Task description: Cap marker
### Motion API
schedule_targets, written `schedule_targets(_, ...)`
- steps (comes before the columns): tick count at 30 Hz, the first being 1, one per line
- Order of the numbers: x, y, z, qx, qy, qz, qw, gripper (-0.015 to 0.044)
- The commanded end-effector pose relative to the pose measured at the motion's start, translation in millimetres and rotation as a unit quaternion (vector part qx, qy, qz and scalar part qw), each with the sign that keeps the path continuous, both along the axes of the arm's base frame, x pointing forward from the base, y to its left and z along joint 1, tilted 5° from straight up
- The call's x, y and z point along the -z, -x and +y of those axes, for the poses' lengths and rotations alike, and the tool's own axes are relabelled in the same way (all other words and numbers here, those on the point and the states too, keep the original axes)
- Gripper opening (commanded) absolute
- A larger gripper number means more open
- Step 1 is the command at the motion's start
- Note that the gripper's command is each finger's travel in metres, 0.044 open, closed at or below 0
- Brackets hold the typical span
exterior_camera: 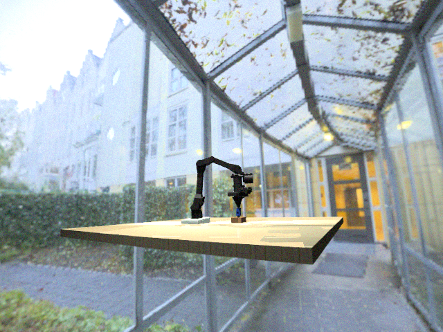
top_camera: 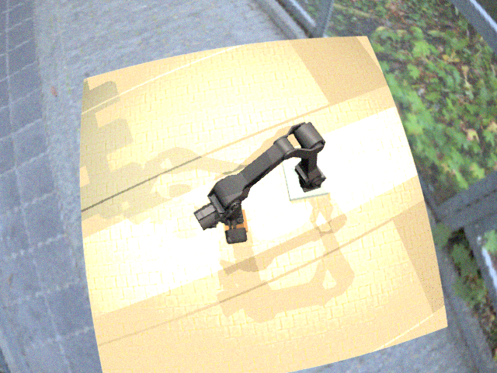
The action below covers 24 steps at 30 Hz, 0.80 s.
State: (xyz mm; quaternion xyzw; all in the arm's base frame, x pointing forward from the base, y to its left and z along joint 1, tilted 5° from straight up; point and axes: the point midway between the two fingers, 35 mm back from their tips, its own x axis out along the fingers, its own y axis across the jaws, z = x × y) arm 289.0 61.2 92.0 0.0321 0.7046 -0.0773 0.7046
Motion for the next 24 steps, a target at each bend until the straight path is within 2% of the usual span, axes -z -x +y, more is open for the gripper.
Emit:
schedule_targets(1, -18.2, -3.8, 2.2, 0.0, -0.001, -0.004, 1.0, 0.0)
schedule_targets(6, -80.0, -2.8, 6.0, 0.0, -0.001, -0.003, 1.0, 0.0)
schedule_targets(10, -88.4, -1.5, 6.3, 0.0, -0.001, -0.003, 1.0, 0.0)
schedule_targets(24, -88.4, -1.5, 6.3, 0.0, -0.001, -0.003, 1.0, 0.0368)
